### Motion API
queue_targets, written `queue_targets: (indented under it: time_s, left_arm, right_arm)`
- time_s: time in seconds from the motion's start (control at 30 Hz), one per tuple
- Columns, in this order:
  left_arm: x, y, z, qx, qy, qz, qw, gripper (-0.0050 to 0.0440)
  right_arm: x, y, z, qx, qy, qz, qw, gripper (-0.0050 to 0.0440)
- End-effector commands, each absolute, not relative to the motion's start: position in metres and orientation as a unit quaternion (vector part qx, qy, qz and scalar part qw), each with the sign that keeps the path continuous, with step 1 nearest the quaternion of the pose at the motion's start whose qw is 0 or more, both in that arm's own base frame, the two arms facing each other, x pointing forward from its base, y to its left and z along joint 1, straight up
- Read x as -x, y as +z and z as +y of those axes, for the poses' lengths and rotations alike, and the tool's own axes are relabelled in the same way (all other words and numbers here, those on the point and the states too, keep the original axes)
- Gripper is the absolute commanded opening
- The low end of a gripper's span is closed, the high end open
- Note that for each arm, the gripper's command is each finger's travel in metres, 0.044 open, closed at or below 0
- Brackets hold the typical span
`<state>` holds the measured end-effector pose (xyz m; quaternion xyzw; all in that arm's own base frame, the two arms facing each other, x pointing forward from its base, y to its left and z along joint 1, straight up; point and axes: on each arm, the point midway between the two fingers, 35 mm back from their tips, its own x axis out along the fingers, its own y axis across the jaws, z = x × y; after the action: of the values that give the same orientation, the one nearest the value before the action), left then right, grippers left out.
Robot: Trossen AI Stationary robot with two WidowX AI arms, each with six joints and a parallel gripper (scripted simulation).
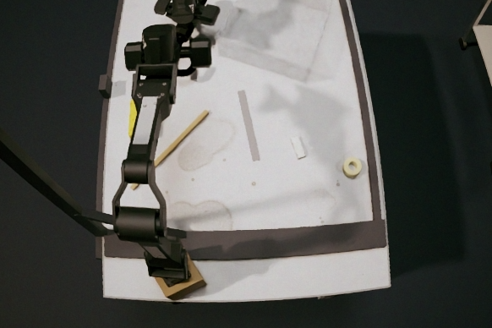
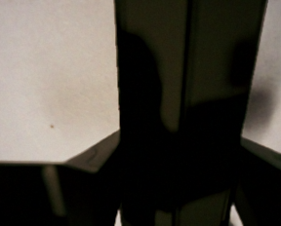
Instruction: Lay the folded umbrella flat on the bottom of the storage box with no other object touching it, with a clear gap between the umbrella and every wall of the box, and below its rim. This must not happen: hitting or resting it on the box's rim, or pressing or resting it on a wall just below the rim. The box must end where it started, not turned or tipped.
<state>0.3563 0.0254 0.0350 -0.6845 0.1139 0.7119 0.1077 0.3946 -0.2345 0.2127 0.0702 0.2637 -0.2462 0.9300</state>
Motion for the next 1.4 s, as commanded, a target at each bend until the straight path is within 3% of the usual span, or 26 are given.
queue_targets:
  time_s: [0.0,0.3,0.4,0.5,0.73,1.2,1.37]
  left_arm:
    - [-0.369,0.098,0.027,0.715,0.682,0.106,0.113,-0.0002]
    - [-0.369,0.159,0.027,0.709,0.688,0.107,0.112,-0.0005]
    - [-0.368,0.173,0.026,0.705,0.692,0.108,0.111,-0.0027]
    - [-0.368,0.175,0.026,0.705,0.692,0.108,0.111,-0.005]
    - [-0.364,0.177,0.035,0.707,0.69,0.108,0.113,-0.005]
    - [-0.34,0.164,0.213,0.705,0.692,0.107,0.115,-0.005]
    - [-0.336,0.163,0.239,0.706,0.691,0.106,0.116,-0.005]
  right_arm:
    - [-0.395,0.225,-0.235,-0.066,-0.247,0.252,0.933,0.04]
    - [-0.395,0.225,-0.235,-0.066,-0.247,0.252,0.933,0.04]
    - [-0.395,0.225,-0.235,-0.066,-0.247,0.252,0.933,0.04]
    - [-0.395,0.225,-0.235,-0.066,-0.247,0.252,0.933,0.04]
    - [-0.397,0.223,-0.237,-0.069,-0.254,0.253,0.931,0.04]
    - [-0.391,0.226,-0.254,-0.11,-0.505,0.175,0.838,0.04]
    - [-0.388,0.228,-0.254,-0.113,-0.536,0.156,0.822,0.04]
